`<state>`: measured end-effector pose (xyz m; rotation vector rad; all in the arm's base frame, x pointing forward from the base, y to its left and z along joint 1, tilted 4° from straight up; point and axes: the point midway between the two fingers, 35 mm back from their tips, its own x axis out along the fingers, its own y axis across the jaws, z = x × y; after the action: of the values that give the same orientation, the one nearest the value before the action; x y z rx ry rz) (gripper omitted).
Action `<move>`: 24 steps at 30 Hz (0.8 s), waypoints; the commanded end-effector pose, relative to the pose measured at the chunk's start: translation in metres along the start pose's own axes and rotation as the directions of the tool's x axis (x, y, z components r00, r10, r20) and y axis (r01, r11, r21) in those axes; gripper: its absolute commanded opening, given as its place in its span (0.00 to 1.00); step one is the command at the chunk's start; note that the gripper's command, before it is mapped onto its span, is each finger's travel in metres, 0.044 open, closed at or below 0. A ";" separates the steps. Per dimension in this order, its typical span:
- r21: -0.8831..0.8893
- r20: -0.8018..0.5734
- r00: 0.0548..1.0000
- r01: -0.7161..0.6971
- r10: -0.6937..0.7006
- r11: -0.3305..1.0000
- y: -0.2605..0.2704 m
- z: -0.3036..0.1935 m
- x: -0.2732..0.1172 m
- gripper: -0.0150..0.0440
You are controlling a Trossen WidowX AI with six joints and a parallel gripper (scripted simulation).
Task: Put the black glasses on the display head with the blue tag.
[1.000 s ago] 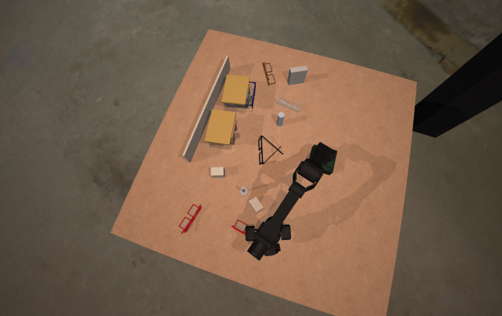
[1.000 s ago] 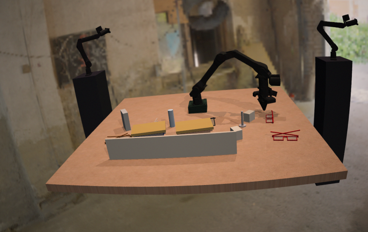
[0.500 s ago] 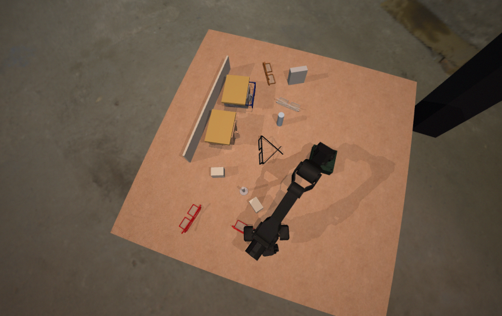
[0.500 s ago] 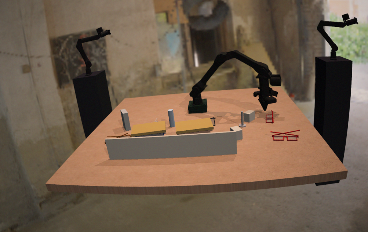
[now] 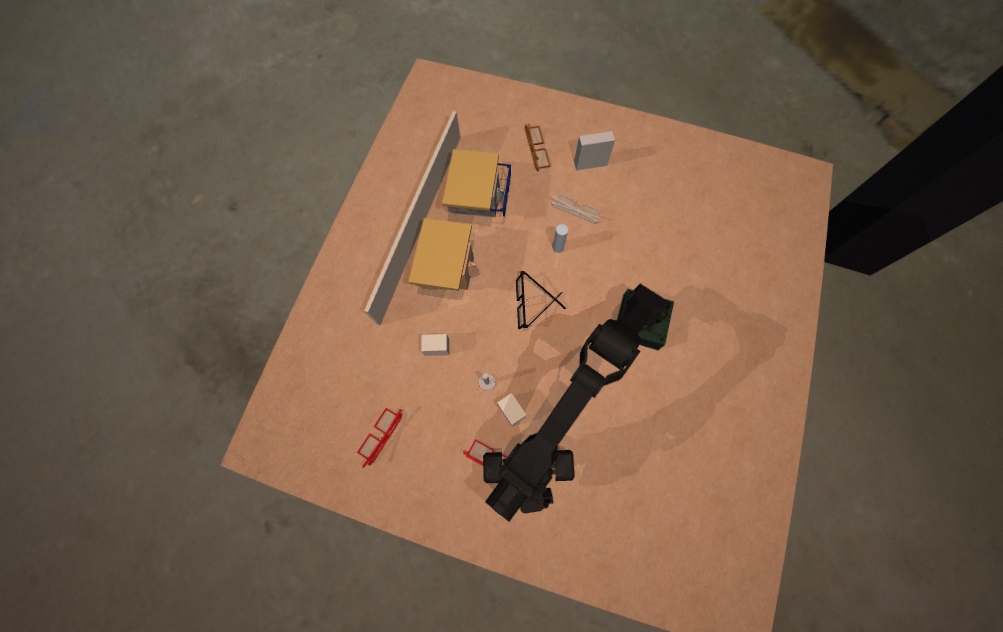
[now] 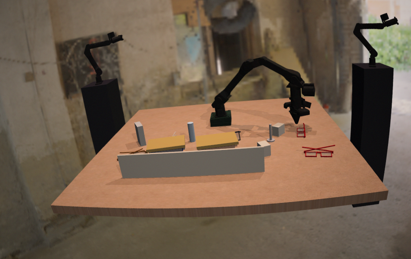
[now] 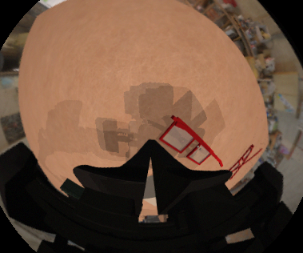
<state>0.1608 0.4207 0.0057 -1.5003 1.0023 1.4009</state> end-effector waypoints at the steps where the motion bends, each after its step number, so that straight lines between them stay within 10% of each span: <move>1: -0.005 -0.005 1.000 0.001 -0.001 1.000 -0.002 0.000 0.001 0.25; 24: -0.005 -0.005 1.000 0.002 -0.002 1.000 -0.014 0.000 0.001 0.25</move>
<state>0.1719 0.4250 0.0067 -1.4999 1.0013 1.4007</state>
